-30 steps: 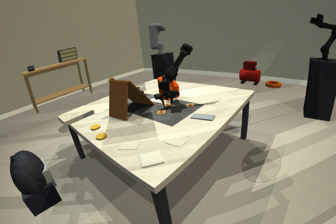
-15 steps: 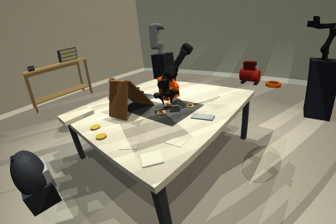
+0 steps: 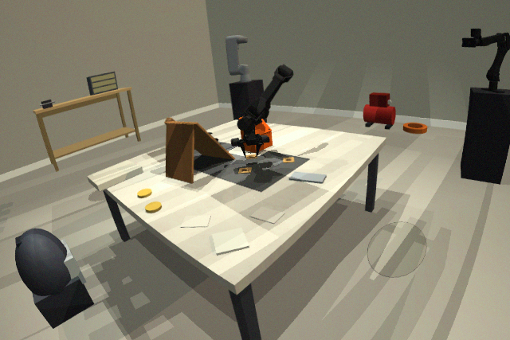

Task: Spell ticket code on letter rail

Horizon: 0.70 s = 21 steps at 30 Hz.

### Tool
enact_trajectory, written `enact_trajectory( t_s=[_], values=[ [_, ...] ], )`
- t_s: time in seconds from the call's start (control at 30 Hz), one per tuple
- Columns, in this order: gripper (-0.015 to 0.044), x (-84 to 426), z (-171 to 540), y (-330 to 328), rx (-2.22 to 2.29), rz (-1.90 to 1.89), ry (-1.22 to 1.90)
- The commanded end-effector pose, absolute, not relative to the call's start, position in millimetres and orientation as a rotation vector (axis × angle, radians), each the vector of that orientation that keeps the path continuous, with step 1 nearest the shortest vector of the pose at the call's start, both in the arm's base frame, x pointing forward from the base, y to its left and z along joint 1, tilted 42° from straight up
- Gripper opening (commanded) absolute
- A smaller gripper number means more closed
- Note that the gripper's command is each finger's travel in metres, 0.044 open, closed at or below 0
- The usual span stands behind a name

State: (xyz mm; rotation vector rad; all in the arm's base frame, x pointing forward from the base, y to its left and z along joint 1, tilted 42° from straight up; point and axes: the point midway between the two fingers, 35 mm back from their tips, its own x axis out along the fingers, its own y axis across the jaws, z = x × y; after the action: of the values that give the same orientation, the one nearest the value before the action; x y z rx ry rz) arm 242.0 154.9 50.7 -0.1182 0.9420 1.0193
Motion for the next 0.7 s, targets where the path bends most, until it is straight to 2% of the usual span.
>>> enact_trajectory(
  t_s=[0.0,0.67],
  values=[
    [0.0,253.1,55.5,145.1,-0.041,0.923,0.921],
    [0.0,305.5,100.7,82.4,0.446,0.477,0.689]
  ],
)
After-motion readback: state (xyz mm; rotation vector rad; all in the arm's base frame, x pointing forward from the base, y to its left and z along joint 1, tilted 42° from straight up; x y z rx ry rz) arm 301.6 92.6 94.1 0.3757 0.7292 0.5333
